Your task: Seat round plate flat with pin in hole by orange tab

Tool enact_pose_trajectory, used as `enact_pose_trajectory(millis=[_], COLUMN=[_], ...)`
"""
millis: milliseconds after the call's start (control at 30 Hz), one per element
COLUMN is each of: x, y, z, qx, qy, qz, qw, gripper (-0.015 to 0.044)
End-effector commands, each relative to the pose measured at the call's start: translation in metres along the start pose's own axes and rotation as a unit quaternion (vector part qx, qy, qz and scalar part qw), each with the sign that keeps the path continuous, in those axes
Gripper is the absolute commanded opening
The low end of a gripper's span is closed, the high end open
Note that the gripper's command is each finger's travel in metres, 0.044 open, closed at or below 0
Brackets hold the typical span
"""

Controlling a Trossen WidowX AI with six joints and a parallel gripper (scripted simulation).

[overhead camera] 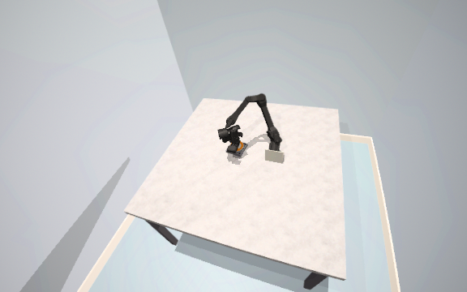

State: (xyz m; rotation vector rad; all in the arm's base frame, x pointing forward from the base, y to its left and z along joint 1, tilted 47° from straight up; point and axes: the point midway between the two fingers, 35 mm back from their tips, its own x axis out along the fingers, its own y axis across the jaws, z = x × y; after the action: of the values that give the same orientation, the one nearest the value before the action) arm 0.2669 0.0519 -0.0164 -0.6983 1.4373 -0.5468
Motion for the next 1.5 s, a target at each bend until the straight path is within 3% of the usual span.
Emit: enact_pose_trajectory(millis=[0, 1467], x=[0.002, 0.001], y=[-0.002, -0.029], z=[-0.008, -0.033], qx=[-0.001, -0.002], qy=[0.005, 0.006], qz=[-0.002, -0.003], qw=[1.000, 1.000], gripper=[0.0000, 0.0000])
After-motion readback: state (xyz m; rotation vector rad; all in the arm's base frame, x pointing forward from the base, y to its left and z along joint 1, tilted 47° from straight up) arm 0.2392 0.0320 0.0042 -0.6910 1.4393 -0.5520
